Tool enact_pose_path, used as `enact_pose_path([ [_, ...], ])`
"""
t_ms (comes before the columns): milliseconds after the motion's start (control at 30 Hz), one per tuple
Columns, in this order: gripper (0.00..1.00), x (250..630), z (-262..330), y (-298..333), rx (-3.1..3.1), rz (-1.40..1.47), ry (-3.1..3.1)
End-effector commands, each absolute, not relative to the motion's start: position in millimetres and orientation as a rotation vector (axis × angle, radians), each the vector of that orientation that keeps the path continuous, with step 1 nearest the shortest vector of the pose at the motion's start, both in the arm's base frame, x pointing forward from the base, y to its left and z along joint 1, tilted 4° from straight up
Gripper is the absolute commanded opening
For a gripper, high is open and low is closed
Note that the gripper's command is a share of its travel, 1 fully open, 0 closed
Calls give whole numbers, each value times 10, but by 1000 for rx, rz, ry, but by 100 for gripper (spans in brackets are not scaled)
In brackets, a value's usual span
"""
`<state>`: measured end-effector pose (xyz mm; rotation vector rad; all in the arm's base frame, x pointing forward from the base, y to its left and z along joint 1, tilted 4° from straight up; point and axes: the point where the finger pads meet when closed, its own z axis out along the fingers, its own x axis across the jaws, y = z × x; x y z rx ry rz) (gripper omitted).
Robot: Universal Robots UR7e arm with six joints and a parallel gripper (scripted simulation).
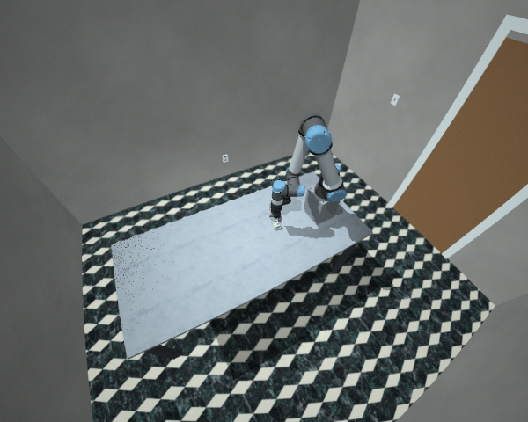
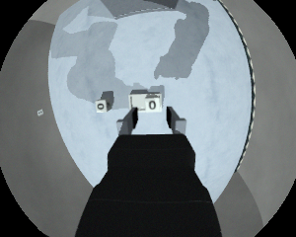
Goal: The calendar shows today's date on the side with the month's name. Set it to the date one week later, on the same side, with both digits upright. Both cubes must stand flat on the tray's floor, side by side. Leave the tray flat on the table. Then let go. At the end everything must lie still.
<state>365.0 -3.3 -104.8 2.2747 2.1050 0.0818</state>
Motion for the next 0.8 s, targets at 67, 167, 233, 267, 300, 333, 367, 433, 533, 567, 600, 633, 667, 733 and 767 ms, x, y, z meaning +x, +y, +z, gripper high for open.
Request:
enact_pose_path([
  [67,90,3649,-1005,-34,2274,82,2105],
  [167,100,3649,-1005,-34,2274,82,2105],
  [233,100,3649,-1005,-34,2274,82,2105],
  [267,100,3649,-1005,-34,2274,82,2105],
  [300,100,3649,-1005,-34,2274,82,2105],
  [333,100,3649,-1005,-34,2274,82,2105],
  [367,100,3649,-1005,-34,2274,82,2105],
  [433,100,3649,-1005,-34,2274,82,2105],
  [533,100,3649,-1005,-34,2274,82,2105],
  [567,100,3649,-1005,-34,2274,82,2105],
  [600,100,3649,-1005,-34,2274,82,2105],
  [633,100,3649,-1005,-34,2274,82,2105],
  [667,100,3649,-1005,-34,2274,82,2105],
  [733,100,3649,-1005,-34,2274,82,2105],
  [767,100,3649,-1005,-34,2274,82,2104],
])
